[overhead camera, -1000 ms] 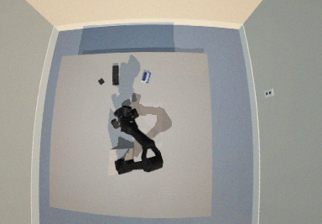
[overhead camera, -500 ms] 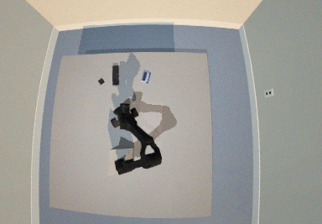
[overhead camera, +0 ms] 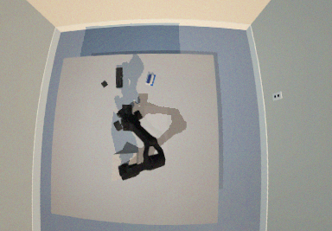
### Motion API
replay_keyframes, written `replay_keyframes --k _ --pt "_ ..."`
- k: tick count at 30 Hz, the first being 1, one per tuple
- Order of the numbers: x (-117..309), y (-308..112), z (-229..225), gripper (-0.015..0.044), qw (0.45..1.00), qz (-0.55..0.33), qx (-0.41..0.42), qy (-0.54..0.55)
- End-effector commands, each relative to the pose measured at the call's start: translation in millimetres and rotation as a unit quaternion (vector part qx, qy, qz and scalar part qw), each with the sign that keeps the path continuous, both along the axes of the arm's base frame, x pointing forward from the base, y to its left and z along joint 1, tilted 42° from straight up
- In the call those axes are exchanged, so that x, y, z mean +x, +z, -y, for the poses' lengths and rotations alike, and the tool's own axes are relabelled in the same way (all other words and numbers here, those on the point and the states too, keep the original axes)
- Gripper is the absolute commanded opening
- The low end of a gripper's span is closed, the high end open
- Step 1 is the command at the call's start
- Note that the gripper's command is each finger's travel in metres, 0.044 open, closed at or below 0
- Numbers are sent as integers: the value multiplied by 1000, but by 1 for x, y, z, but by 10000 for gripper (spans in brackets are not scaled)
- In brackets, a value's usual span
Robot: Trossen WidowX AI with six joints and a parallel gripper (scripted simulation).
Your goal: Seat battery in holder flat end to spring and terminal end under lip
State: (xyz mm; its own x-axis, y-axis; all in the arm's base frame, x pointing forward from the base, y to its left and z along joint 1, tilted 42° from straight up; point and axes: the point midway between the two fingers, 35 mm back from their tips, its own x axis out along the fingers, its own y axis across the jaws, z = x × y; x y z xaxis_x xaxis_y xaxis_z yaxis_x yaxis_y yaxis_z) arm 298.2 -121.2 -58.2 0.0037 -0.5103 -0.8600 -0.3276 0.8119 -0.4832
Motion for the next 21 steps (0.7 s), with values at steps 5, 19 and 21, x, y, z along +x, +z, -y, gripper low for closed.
replay_keyframes --k 5,19,21 --pt "-6 -4 2 60 999 -31 -8 -15" --pt "-4 -3 3 60 997 -63 -19 -31" --pt "-4 -3 4 60 997 -67 -20 -34"
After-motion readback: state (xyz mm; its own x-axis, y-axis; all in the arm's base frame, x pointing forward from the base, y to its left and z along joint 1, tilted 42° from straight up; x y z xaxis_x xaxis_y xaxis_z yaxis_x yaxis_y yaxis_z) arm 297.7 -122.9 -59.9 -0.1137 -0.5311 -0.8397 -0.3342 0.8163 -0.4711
